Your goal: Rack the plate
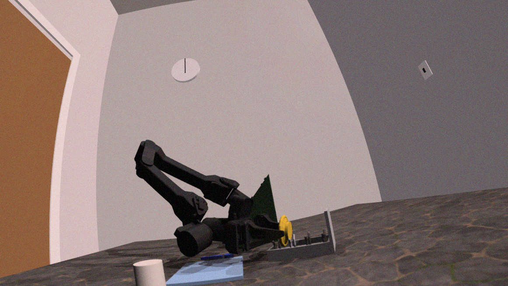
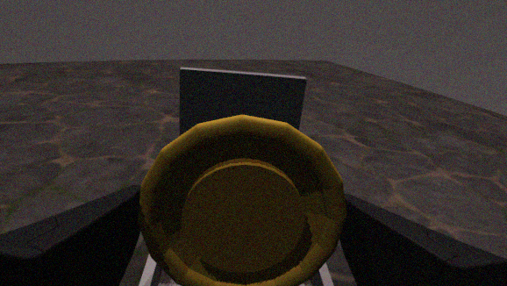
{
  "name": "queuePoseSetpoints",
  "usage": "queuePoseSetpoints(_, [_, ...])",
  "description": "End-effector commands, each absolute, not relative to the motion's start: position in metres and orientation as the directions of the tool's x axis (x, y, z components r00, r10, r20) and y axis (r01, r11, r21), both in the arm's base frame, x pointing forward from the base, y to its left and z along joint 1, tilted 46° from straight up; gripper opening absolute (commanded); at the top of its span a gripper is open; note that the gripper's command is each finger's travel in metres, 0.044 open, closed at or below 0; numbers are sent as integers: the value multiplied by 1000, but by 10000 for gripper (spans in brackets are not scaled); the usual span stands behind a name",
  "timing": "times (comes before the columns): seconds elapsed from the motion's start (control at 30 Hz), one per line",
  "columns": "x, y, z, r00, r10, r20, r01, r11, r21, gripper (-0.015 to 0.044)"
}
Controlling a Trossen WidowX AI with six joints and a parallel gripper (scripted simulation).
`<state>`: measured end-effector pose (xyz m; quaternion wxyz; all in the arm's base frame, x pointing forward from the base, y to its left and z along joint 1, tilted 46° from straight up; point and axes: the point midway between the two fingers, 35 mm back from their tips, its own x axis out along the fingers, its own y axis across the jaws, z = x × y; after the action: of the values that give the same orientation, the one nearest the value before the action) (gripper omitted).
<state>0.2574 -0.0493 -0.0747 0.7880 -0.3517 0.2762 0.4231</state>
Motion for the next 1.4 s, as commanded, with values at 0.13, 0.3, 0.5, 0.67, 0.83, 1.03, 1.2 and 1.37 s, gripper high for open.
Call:
queuePoseSetpoints(0.13, [257,-49,-75,489,473,-733,-861,395,-321,400])
queuePoseSetpoints(0.3, [257,-49,-75,489,473,-733,-861,395,-321,400])
queuePoseSetpoints(0.5, [269,-17,-40,478,467,-744,-866,389,-313,400])
queuePoseSetpoints(0.67, [275,22,-2,483,470,-738,-863,396,-313,400])
queuePoseSetpoints(0.83, [279,32,10,488,474,-733,-861,400,-314,400])
queuePoseSetpoints(1.03, [276,35,5,425,437,-793,-862,462,-207,400])
queuePoseSetpoints(1.2, [272,39,0,350,387,-853,-840,533,-103,400])
queuePoseSetpoints(1.37, [267,41,-2,268,322,-908,-791,611,-17,400])
